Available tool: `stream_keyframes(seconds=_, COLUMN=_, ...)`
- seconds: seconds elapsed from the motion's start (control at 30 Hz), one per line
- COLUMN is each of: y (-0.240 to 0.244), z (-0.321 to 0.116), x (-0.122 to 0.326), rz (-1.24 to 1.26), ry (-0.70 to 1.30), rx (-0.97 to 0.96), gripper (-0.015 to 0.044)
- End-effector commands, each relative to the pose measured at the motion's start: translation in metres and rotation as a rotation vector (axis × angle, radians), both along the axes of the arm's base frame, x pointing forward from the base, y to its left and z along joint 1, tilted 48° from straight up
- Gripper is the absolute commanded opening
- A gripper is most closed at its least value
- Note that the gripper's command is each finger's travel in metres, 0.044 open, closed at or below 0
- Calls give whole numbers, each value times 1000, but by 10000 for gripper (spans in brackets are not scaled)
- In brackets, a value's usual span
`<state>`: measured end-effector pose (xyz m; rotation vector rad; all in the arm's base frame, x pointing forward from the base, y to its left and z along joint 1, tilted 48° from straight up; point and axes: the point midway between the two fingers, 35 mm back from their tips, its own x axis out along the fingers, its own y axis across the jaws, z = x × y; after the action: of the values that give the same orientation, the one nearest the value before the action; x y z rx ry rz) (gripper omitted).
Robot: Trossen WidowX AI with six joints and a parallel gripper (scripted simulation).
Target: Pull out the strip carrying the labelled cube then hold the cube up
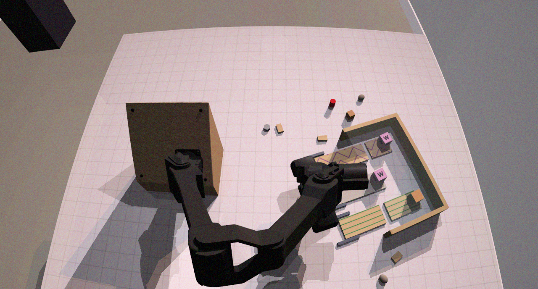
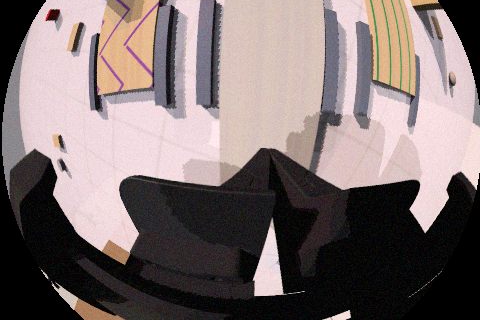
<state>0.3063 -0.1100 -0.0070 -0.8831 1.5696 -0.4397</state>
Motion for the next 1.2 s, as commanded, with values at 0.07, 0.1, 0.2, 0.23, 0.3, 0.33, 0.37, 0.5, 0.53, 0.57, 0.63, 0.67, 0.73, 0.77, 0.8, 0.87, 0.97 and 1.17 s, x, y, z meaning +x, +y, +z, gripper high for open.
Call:
stream_keyframes(seconds=0.07, y=-8, z=0, x=-17, rz=-14, ry=21, rx=-6, gripper=0)
stream_keyframes(seconds=0.1, y=-8, z=1, x=-18, rz=-14, ry=21, rx=-6, gripper=0)
stream_keyframes(seconds=0.2, y=-9, z=2, x=-22, rz=-14, ry=21, rx=-6, gripper=0)
stream_keyframes(seconds=0.23, y=-9, z=2, x=-23, rz=-14, ry=21, rx=-6, gripper=0)
stream_keyframes(seconds=0.3, y=-10, z=3, x=-26, rz=-14, ry=21, rx=-6, gripper=0)
stream_keyframes(seconds=0.33, y=-10, z=3, x=-28, rz=-14, ry=22, rx=-6, gripper=0)
stream_keyframes(seconds=0.37, y=-10, z=3, x=-29, rz=-14, ry=22, rx=-6, gripper=0)
stream_keyframes(seconds=0.5, y=-11, z=5, x=-34, rz=-14, ry=22, rx=-6, gripper=0)
stream_keyframes(seconds=0.53, y=-11, z=5, x=-36, rz=-14, ry=22, rx=-6, gripper=0)
stream_keyframes(seconds=0.57, y=-12, z=5, x=-37, rz=-14, ry=22, rx=-6, gripper=0)
stream_keyframes(seconds=0.63, y=-12, z=6, x=-40, rz=-14, ry=22, rx=-6, gripper=0)
stream_keyframes(seconds=0.67, y=-13, z=6, x=-41, rz=-14, ry=22, rx=-6, gripper=0)
stream_keyframes(seconds=0.73, y=-13, z=7, x=-44, rz=-14, ry=22, rx=-6, gripper=0)
stream_keyframes(seconds=0.77, y=-13, z=7, x=-45, rz=-14, ry=22, rx=-6, gripper=0)
stream_keyframes(seconds=0.8, y=-14, z=7, x=-46, rz=-14, ry=23, rx=-6, gripper=0)
stream_keyframes(seconds=0.87, y=-14, z=8, x=-49, rz=-14, ry=23, rx=-6, gripper=0)
stream_keyframes(seconds=0.97, y=-15, z=9, x=-53, rz=-14, ry=23, rx=-6, gripper=0)
stream_keyframes(seconds=1.17, y=-17, z=11, x=-61, rz=-14, ry=23, rx=-6, gripper=0)
